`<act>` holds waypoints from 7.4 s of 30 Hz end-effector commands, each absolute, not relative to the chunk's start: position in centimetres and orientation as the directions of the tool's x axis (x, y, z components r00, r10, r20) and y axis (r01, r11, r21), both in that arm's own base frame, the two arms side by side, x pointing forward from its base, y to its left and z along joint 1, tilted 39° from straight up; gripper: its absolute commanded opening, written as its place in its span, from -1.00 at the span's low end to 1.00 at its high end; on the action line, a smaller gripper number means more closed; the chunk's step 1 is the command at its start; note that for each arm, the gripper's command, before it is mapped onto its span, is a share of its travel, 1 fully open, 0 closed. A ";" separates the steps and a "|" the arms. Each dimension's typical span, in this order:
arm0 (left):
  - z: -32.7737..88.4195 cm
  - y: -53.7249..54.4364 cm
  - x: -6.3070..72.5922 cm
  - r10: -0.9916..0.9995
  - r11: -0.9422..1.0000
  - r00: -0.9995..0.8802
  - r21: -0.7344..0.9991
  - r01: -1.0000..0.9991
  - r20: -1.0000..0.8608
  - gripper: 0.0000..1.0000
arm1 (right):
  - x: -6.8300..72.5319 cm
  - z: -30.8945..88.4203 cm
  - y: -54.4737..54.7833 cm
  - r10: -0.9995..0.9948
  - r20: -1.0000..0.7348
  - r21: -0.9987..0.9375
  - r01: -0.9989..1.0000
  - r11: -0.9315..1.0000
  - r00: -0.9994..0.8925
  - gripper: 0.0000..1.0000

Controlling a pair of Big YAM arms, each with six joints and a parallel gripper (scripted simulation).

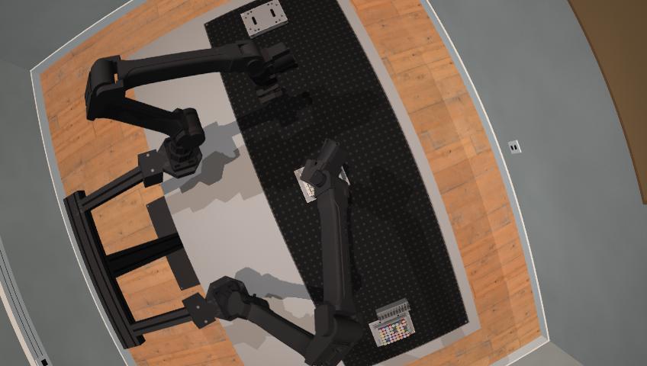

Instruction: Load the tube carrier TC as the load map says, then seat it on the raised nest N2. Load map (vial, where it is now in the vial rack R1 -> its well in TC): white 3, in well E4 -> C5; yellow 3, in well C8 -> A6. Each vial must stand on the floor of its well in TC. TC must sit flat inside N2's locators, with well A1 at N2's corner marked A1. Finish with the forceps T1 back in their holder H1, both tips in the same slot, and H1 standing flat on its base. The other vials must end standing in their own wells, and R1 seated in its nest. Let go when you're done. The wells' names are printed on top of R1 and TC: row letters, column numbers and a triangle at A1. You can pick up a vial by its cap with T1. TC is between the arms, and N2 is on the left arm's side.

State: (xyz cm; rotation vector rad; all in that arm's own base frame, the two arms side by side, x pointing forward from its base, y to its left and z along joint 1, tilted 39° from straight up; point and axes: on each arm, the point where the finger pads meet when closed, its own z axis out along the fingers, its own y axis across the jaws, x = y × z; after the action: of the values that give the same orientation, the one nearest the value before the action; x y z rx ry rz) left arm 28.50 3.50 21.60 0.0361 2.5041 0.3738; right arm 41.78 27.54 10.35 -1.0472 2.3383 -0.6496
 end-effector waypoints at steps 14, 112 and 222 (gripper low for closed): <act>22.9 3.4 29.0 0.124 0.960 -0.804 0.276 -0.052 -0.582 1.00 | 42.2 13.1 28.7 -0.763 -0.288 -0.593 -0.518 0.617 -0.578 -0.85; 22.9 3.4 29.0 0.124 0.960 -0.804 0.276 -0.052 -0.582 1.00 | 38.6 21.2 -2.5 -0.753 -0.284 -0.606 -0.498 0.621 -0.593 -0.85; 22.9 3.4 29.0 0.124 0.960 -0.804 0.276 -0.052 -0.582 1.00 | 35.1 28.8 -37.0 -0.757 -0.265 -0.576 -0.532 0.620 -0.597 -0.85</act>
State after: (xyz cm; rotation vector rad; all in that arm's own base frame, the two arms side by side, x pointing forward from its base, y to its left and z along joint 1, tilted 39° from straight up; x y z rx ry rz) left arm 28.50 3.50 21.60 0.0361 2.5041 0.3738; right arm 34.81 -36.39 28.71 -1.0083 2.3563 -0.6117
